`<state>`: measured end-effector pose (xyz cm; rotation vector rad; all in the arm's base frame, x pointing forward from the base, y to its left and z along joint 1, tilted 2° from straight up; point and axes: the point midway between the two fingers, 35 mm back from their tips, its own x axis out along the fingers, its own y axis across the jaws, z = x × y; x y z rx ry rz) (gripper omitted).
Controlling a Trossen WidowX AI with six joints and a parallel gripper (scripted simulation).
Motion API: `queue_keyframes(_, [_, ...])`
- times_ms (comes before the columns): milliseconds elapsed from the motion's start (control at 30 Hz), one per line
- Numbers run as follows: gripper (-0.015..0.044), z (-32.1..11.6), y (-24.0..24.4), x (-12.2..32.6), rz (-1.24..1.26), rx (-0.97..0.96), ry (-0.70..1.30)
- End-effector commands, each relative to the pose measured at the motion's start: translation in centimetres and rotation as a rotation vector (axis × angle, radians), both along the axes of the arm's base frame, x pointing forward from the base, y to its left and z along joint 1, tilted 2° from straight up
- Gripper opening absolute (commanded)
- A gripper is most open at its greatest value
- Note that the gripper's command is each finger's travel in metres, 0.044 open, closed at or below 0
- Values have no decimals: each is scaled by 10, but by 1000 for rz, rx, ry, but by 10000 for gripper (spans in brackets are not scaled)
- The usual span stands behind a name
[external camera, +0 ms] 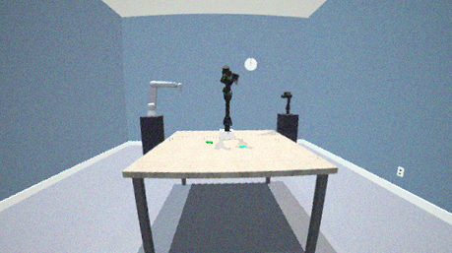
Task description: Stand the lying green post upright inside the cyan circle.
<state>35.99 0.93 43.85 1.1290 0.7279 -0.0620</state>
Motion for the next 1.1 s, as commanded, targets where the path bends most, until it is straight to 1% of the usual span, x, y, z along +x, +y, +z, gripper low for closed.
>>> queue_keyframes(0, [374,-2,-1,0,4,-11,0])
queue_keyframes(67, [321,-15,-11,4,37,-99,1])
queue_keyframes(167, [242,-45,-32,9,123,-293,13])
queue_keyframes(200, [233,-55,-39,9,155,-355,20])
queue_keyframes(367, [233,-109,-75,6,347,-645,74])
queue_keyframes(500, [233,-153,-103,-4,536,-841,130])
queue_keyframes(800, [233,-219,-141,-35,890,-1067,212])
queue_keyframes(1067, [233,-276,-165,-75,1265,-1181,244])
